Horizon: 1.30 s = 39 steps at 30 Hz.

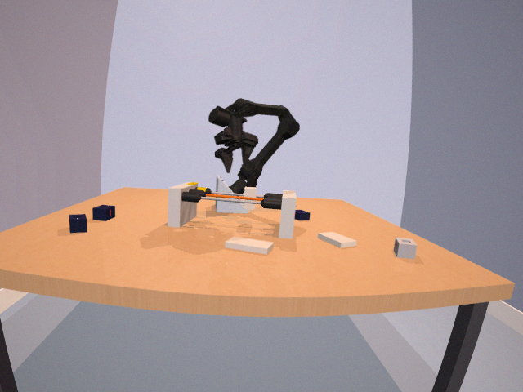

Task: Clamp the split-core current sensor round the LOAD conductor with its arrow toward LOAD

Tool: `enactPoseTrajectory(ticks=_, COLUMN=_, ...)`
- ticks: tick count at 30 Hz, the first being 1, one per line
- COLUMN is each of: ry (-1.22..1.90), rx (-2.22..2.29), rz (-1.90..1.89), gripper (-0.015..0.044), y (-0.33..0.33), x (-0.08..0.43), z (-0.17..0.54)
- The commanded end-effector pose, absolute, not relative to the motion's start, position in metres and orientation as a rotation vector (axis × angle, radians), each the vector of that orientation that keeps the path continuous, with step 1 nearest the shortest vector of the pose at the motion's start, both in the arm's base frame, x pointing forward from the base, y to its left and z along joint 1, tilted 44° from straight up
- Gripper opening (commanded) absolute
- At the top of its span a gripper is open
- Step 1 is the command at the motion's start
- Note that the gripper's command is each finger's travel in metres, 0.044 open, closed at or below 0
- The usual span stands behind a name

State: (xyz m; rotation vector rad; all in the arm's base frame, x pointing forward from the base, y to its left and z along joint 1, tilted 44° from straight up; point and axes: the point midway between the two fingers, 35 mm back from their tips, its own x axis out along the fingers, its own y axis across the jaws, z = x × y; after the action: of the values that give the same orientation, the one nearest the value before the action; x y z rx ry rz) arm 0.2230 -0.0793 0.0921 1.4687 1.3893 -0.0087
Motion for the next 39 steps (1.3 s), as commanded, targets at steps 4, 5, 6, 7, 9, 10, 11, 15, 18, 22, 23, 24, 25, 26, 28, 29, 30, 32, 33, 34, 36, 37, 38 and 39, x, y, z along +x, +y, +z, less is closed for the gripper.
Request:
enactPoseTrajectory(ticks=4, ry=0.956, rx=0.985, rz=0.451, gripper=0.044, y=-0.093, x=0.186, z=0.075)
enactPoseTrajectory(ticks=5, ry=0.928, rx=0.952, rz=0.467, gripper=0.044, y=-0.094, x=0.185, z=0.074)
enactPoseTrajectory(ticks=6, ry=0.899, rx=0.917, rz=0.481, gripper=0.044, y=-0.094, x=0.183, z=0.073)
enactPoseTrajectory(ticks=7, ry=0.87, rx=0.883, rz=0.494, gripper=0.044, y=-0.095, x=0.181, z=0.073)
enactPoseTrajectory(ticks=9, ry=0.807, rx=0.821, rz=0.511, gripper=0.044, y=-0.096, x=0.177, z=0.072)
enactPoseTrajectory(ticks=10, ry=0.779, rx=0.783, rz=0.522, gripper=0.044, y=-0.096, x=0.175, z=0.071)
enactPoseTrajectory(ticks=11, ry=0.751, rx=0.745, rz=0.531, gripper=0.044, y=-0.097, x=0.174, z=0.071)
enactPoseTrajectory(ticks=15, ry=0.652, rx=0.587, rz=0.565, gripper=0.044, y=-0.098, x=0.169, z=0.07)
enactPoseTrajectory(ticks=18, ry=0.646, rx=0.577, rz=0.567, gripper=0.044, y=-0.098, x=0.168, z=0.07)
enactPoseTrajectory(ticks=22, ry=0.646, rx=0.577, rz=0.567, gripper=0.044, y=-0.098, x=0.168, z=0.07)
enactPoseTrajectory(ticks=23, ry=0.646, rx=0.577, rz=0.567, gripper=0.044, y=-0.098, x=0.168, z=0.07)
enactPoseTrajectory(ticks=24, ry=0.646, rx=0.577, rz=0.567, gripper=0.044, y=-0.098, x=0.168, z=0.07)
enactPoseTrajectory(ticks=25, ry=0.646, rx=0.577, rz=0.567, gripper=0.044, y=-0.098, x=0.168, z=0.07)
enactPoseTrajectory(ticks=26, ry=0.748, rx=0.695, rz=0.54, gripper=0.044, y=-0.099, x=0.174, z=0.073)
enactPoseTrajectory(ticks=28, ry=0.748, rx=0.695, rz=0.54, gripper=0.044, y=-0.099, x=0.174, z=0.073)
enactPoseTrajectory(ticks=29, ry=0.748, rx=0.695, rz=0.54, gripper=0.044, y=-0.099, x=0.174, z=0.073)
enactPoseTrajectory(ticks=30, ry=0.748, rx=0.695, rz=0.54, gripper=0.044, y=-0.099, x=0.174, z=0.073)
enactPoseTrajectory(ticks=32, ry=0.748, rx=0.695, rz=0.54, gripper=0.044, y=-0.099, x=0.174, z=0.073)
enactPoseTrajectory(ticks=33, ry=0.748, rx=0.695, rz=0.54, gripper=0.044, y=-0.099, x=0.174, z=0.073)
enactPoseTrajectory(ticks=34, ry=0.748, rx=0.695, rz=0.54, gripper=0.044, y=-0.099, x=0.174, z=0.073)
enactPoseTrajectory(ticks=36, ry=0.748, rx=0.695, rz=0.54, gripper=0.044, y=-0.099, x=0.174, z=0.073)
enactPoseTrajectory(ticks=37, ry=0.748, rx=0.695, rz=0.54, gripper=0.044, y=-0.099, x=0.174, z=0.073)
enactPoseTrajectory(ticks=38, ry=0.748, rx=0.695, rz=0.54, gripper=0.044, y=-0.099, x=0.174, z=0.073)
enactPoseTrajectory(ticks=39, ry=0.748, rx=0.695, rz=0.54, gripper=0.044, y=-0.099, x=0.174, z=0.073)
